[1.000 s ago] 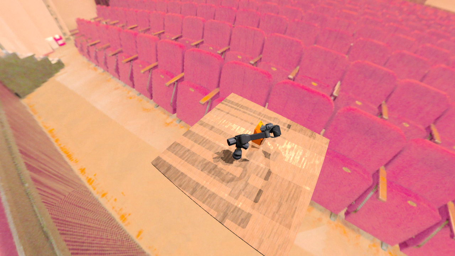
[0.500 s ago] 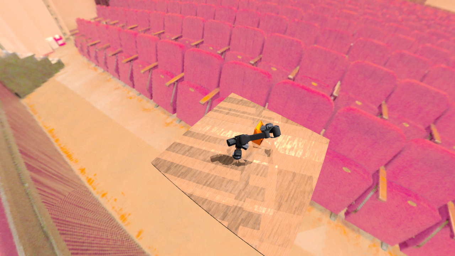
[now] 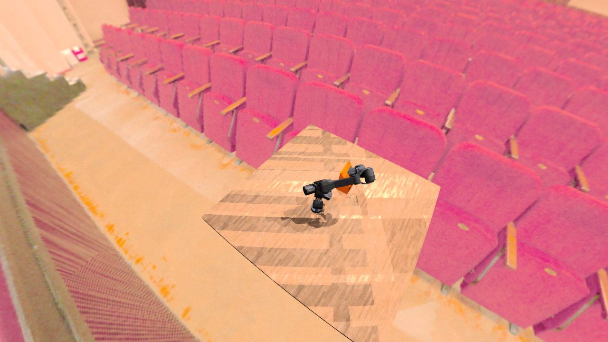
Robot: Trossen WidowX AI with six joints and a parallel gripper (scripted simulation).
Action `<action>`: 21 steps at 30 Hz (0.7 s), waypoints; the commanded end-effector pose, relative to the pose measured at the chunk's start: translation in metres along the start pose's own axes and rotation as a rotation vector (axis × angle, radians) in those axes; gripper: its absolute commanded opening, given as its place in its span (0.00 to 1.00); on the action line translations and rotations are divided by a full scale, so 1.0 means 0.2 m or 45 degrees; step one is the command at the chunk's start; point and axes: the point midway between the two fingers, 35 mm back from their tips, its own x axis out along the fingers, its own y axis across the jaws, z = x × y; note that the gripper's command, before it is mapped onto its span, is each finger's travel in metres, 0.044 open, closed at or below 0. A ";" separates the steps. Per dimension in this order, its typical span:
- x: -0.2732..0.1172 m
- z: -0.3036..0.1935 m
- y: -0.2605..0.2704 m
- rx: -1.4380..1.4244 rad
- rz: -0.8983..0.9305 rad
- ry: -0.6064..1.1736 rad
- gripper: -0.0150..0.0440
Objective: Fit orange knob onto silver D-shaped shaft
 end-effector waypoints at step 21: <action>0.00 0.00 0.00 -0.266 -0.001 0.004 0.25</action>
